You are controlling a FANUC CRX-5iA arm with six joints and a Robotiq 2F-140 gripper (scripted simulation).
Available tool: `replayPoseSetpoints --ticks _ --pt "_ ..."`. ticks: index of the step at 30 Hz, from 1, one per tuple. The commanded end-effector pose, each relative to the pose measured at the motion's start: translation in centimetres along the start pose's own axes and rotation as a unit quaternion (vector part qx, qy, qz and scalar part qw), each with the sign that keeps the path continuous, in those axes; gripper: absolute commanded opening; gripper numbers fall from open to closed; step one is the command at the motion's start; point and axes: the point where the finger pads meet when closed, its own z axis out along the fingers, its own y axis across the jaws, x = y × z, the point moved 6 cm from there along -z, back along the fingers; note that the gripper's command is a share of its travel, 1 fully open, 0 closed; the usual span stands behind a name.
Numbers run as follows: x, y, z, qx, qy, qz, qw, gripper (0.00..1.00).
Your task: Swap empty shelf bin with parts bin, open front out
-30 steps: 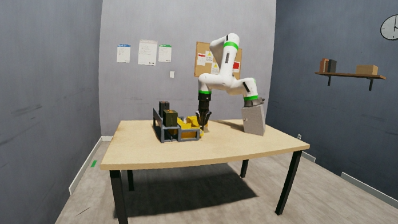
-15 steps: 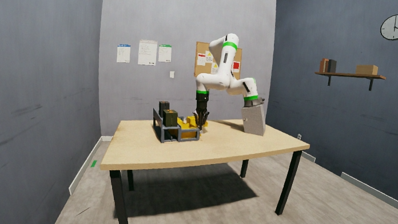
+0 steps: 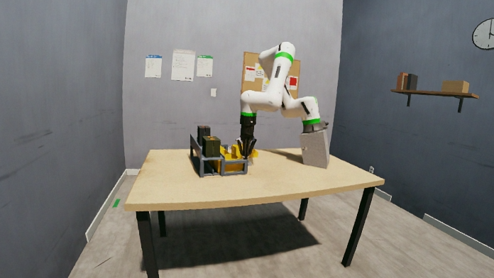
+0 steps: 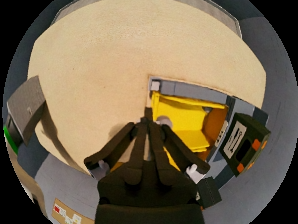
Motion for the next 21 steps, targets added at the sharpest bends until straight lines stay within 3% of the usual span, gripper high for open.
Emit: replayPoseSetpoints --ticks 1,21 --pt "0.0 0.5 -0.1 -0.001 0.000 0.000 1.000 0.10" --pt "0.0 1.8 -0.1 -0.001 0.000 0.000 1.000 0.10"
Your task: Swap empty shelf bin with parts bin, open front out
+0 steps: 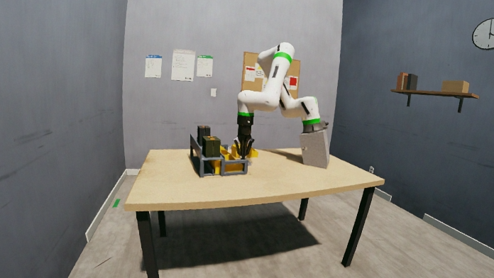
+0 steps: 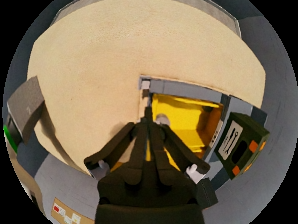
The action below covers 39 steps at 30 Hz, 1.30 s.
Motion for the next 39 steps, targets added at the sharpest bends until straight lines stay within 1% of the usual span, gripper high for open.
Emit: replayPoseSetpoints --ticks 1,25,39 --pt "0.0 0.2 -0.1 -0.001 0.000 0.000 1.000 0.10" --pt "0.0 0.2 -0.1 -0.001 0.000 0.000 1.000 0.10" --pt "0.0 -1.0 -1.3 -0.001 0.000 0.000 1.000 0.10"
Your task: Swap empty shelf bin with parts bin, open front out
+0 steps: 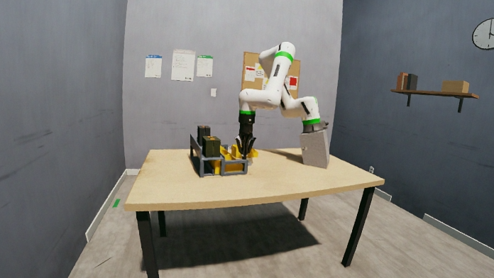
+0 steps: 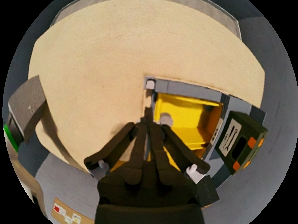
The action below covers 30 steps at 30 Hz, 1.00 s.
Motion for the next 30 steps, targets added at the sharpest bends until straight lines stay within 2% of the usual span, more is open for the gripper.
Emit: replayPoseSetpoints --ticks 1,9,30 --pt "0.02 -0.28 -0.42 -0.001 0.000 0.000 1.000 0.10" --pt "0.02 -0.92 -1.06 -0.001 0.000 0.000 1.000 0.10" --pt "0.02 -0.96 -1.12 -0.001 0.000 0.000 1.000 0.10"
